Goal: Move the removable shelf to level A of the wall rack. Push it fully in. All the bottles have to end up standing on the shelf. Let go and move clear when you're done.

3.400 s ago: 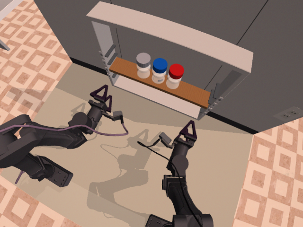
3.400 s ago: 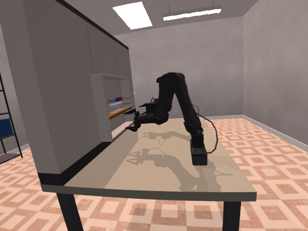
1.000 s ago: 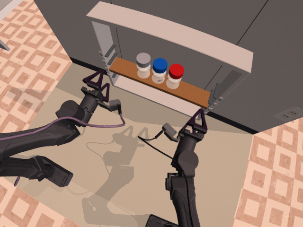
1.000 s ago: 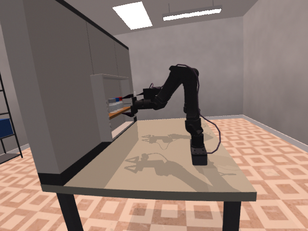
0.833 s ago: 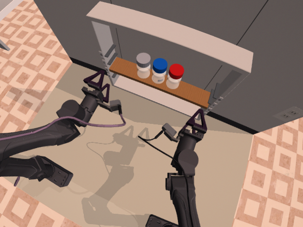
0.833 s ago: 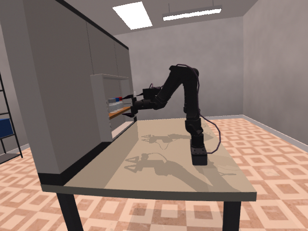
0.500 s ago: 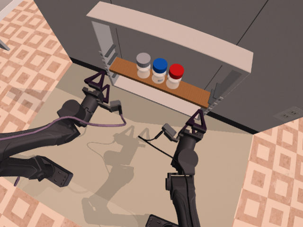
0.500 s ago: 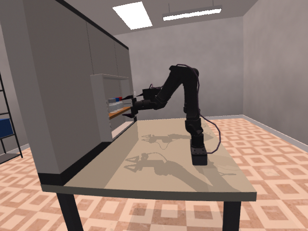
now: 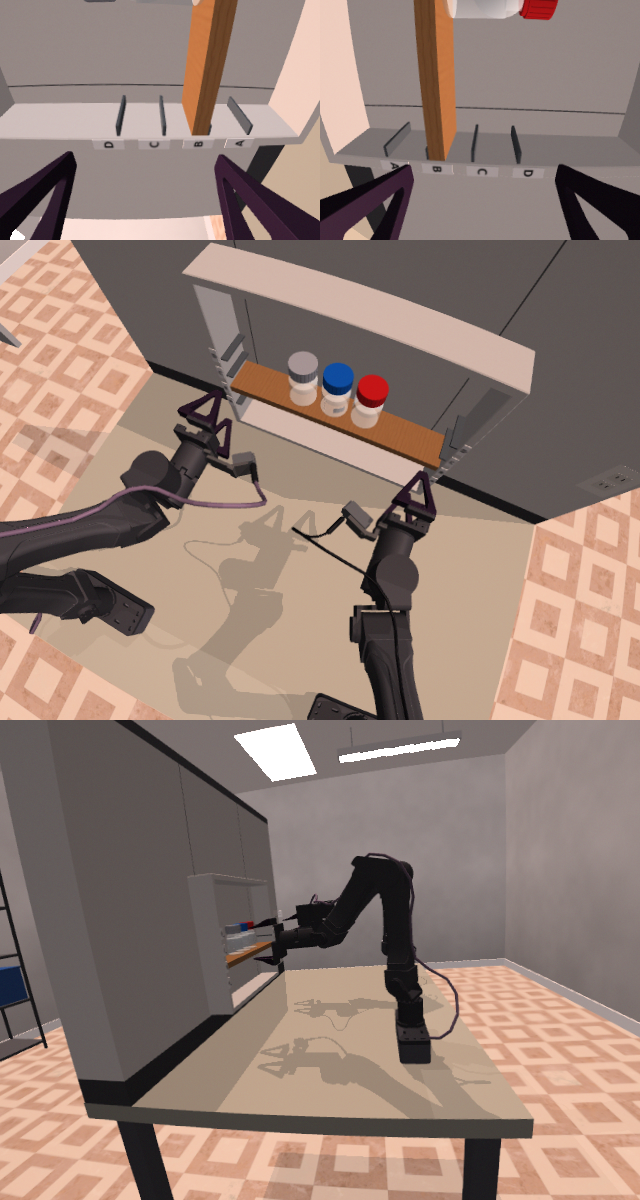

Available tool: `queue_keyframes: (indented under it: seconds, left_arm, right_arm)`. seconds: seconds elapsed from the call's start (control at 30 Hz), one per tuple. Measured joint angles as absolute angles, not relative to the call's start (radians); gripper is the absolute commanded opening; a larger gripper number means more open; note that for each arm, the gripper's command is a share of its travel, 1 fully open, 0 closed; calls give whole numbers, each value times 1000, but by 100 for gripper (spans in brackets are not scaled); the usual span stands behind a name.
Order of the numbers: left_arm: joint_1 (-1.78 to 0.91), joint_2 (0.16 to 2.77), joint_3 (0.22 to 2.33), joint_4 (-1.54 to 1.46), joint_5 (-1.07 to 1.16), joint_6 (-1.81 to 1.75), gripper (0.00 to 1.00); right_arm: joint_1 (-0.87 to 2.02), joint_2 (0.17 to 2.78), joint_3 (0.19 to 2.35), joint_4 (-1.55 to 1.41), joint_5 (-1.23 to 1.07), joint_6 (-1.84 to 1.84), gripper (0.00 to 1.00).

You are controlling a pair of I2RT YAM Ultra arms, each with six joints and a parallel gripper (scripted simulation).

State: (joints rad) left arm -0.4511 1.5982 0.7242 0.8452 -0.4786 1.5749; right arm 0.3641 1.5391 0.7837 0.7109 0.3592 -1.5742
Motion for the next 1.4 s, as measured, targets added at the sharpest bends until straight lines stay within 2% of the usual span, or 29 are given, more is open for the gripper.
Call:
queue_keyframes:
  seconds: [1.4]
  left_arm:
    - [-473,1715,725,965,-495,1575,100]
  right_arm:
    - [384,1647,784,825,384,-1574,100]
